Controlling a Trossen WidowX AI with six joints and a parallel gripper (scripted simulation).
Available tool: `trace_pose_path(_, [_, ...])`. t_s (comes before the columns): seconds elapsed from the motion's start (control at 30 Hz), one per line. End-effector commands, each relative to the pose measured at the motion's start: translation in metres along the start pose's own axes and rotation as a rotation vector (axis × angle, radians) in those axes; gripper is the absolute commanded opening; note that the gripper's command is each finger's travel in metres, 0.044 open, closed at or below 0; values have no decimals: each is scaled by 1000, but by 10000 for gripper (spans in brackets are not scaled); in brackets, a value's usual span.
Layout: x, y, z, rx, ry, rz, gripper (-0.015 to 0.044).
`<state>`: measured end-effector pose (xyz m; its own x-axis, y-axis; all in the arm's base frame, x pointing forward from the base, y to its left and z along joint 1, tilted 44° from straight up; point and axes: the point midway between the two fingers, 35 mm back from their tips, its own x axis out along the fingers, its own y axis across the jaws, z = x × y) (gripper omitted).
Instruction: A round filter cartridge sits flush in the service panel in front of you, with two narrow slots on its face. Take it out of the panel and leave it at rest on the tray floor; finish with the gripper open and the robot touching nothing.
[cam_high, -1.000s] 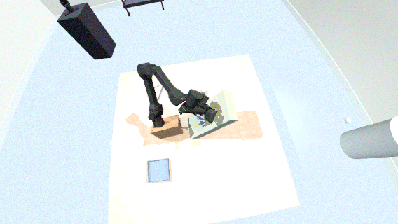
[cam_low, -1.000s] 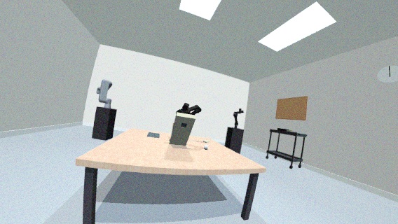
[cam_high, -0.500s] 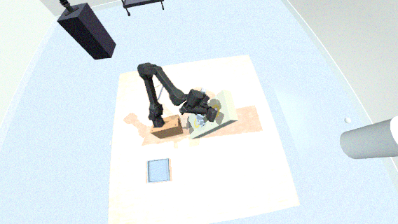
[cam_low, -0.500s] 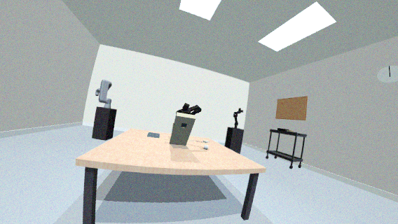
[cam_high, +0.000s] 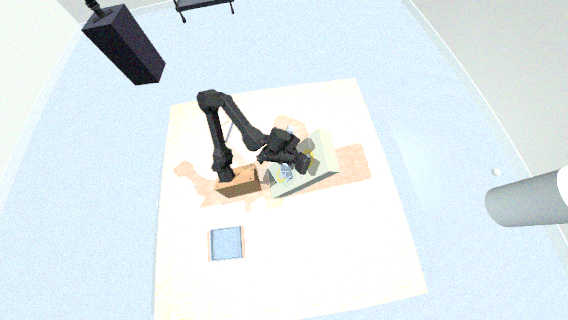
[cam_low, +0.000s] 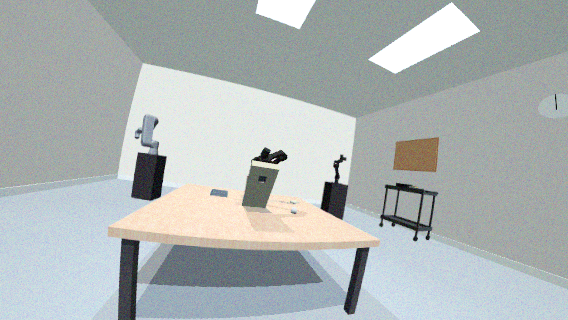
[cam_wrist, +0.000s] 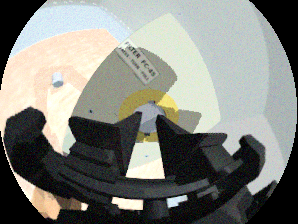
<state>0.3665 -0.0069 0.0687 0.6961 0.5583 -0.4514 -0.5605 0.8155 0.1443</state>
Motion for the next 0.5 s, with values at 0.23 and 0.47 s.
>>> trace_pose_path(0.23, [0, 0, 0, 0, 0, 0, 47])
trace_pose_path(0.47, [2, 0, -1, 68, 4, -2, 0])
